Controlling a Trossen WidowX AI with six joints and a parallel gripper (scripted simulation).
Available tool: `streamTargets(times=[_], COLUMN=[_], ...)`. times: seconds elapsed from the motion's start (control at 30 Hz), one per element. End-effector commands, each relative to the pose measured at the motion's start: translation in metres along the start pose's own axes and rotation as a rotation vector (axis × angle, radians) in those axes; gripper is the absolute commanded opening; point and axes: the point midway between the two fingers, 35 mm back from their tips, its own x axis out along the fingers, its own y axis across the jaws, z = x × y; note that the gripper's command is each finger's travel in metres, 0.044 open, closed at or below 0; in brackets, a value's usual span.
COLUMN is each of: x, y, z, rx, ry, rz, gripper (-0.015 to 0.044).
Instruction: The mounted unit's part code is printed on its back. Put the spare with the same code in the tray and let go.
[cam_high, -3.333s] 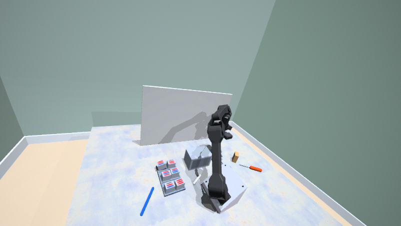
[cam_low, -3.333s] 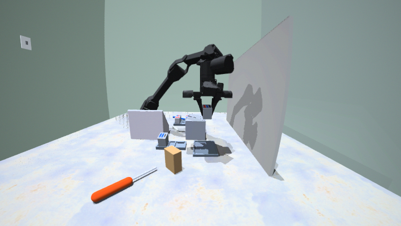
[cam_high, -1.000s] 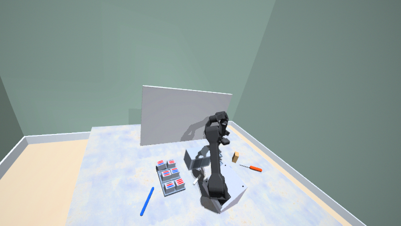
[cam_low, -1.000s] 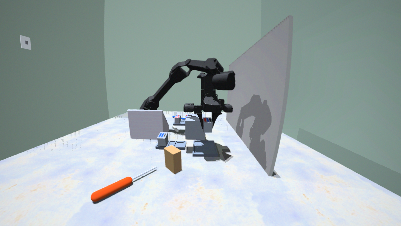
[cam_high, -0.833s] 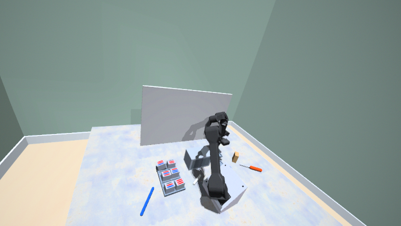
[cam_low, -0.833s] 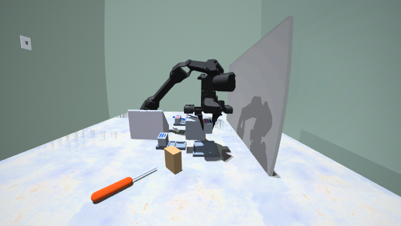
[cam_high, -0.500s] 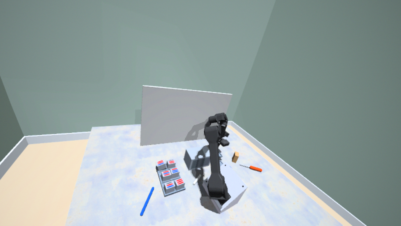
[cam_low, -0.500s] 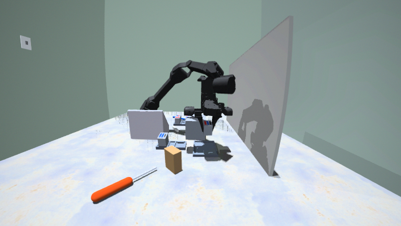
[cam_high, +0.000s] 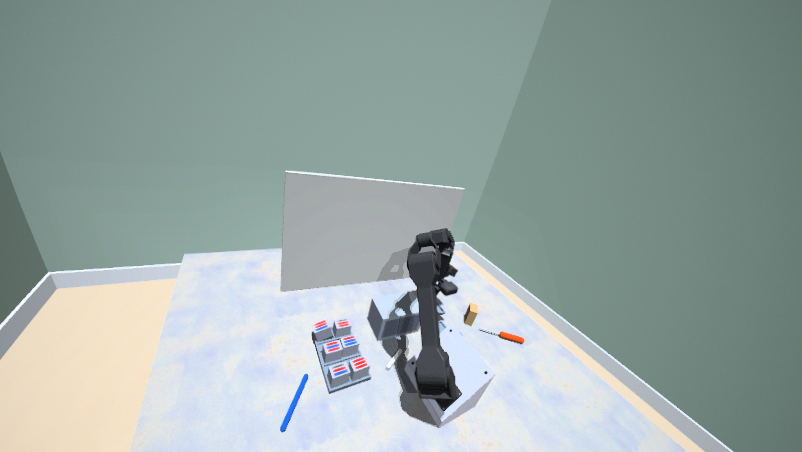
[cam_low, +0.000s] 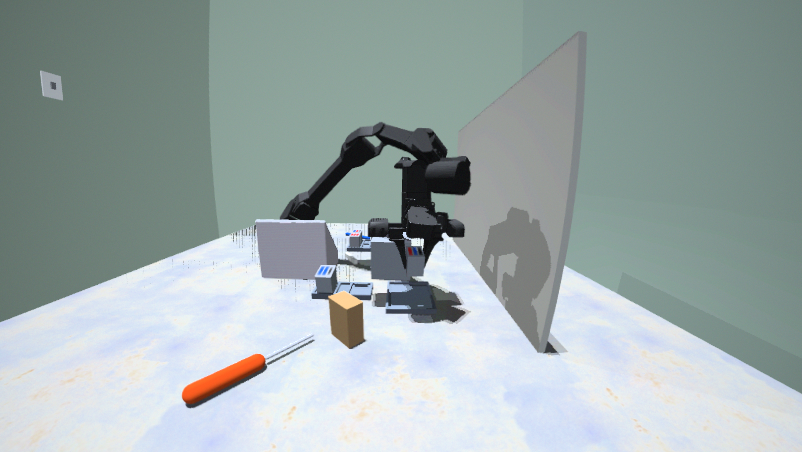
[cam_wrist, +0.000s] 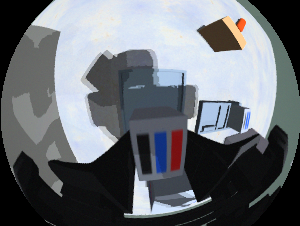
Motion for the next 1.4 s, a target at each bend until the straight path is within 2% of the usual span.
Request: streamTargets(times=[0.0,1.37], x=[0.003,0.034], y=[0.000,-0.003], z=[0.000,-0.003], rx=[0.005,0.003], ry=[0.001,0.008], rz=[0.004,-0.002], gripper=[0.0000,0.0000])
